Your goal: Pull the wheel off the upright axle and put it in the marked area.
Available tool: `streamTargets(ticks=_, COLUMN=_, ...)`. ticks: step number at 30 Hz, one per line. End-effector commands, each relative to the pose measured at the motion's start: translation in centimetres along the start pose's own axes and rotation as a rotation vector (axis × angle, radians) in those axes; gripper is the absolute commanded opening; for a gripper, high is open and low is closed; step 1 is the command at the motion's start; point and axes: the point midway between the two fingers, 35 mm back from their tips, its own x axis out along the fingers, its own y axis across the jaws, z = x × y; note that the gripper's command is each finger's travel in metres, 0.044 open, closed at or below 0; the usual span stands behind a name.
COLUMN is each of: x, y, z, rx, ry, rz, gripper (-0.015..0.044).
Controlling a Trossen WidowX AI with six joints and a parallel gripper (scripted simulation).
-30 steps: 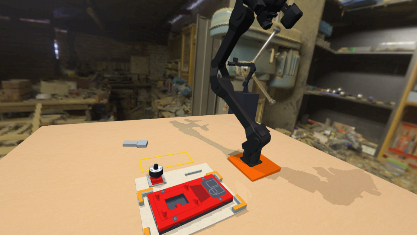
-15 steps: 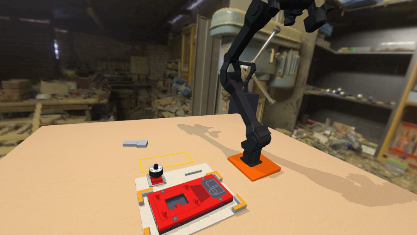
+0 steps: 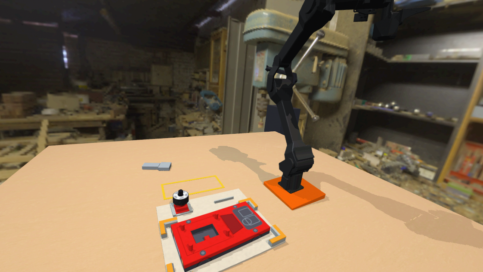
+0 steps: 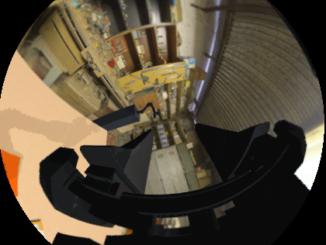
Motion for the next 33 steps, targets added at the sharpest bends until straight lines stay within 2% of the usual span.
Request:
streamTargets(ticks=1, x=0.4, y=1.2, z=-4.4, rx=0.138, ry=0.145, rz=0.03, gripper=0.03)
streamTargets(ticks=8, x=-0.5, y=2.8, z=-10.5, rx=0.306, ry=0.361, rz=0.044, gripper=0.03)
streamTargets(ticks=17, x=-3.5, y=4.8, z=-17.0, rx=0.449, ry=0.617, rz=0.033, gripper=0.03)
streamTargets(ticks=33, x=-13.6, y=10.6, z=-27.5, rx=0.926, ry=1.124, rz=-0.09, gripper=0.03)
